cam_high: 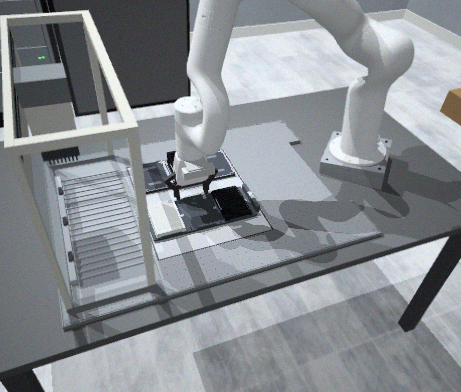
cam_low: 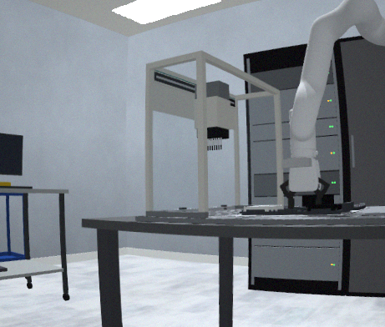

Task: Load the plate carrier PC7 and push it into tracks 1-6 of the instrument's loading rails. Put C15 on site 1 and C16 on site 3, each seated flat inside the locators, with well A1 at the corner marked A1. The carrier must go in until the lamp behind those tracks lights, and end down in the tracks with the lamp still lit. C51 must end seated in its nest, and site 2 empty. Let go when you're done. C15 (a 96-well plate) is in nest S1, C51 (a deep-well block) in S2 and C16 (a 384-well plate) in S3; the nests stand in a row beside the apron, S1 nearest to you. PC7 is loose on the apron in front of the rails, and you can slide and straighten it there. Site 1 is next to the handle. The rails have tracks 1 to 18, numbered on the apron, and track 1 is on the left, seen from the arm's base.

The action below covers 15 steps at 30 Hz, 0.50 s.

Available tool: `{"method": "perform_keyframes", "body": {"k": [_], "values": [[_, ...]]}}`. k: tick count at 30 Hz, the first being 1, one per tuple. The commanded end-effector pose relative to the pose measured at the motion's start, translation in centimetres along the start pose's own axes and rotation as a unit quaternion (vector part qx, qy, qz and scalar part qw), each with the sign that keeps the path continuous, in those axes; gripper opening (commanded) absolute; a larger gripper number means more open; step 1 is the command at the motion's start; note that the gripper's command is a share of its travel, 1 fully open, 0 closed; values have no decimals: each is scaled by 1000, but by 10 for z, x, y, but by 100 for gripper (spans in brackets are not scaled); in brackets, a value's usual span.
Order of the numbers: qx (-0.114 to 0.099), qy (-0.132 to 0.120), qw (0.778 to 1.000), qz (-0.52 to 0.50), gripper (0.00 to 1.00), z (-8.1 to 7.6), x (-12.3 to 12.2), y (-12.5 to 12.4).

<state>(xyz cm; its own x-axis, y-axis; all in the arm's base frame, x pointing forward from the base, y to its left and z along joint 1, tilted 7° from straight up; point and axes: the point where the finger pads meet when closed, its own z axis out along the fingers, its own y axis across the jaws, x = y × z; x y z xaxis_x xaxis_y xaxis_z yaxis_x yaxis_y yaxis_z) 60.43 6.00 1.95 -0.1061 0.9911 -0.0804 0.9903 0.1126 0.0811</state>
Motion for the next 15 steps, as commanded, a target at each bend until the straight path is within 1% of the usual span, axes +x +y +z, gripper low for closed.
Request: {"method": "perform_keyframes", "body": {"k": [1, 15], "values": [[-1, 0, 1000, 0, 100, -1, 2, 1], [-1, 0, 1000, 0, 100, -1, 8, 1]]}}
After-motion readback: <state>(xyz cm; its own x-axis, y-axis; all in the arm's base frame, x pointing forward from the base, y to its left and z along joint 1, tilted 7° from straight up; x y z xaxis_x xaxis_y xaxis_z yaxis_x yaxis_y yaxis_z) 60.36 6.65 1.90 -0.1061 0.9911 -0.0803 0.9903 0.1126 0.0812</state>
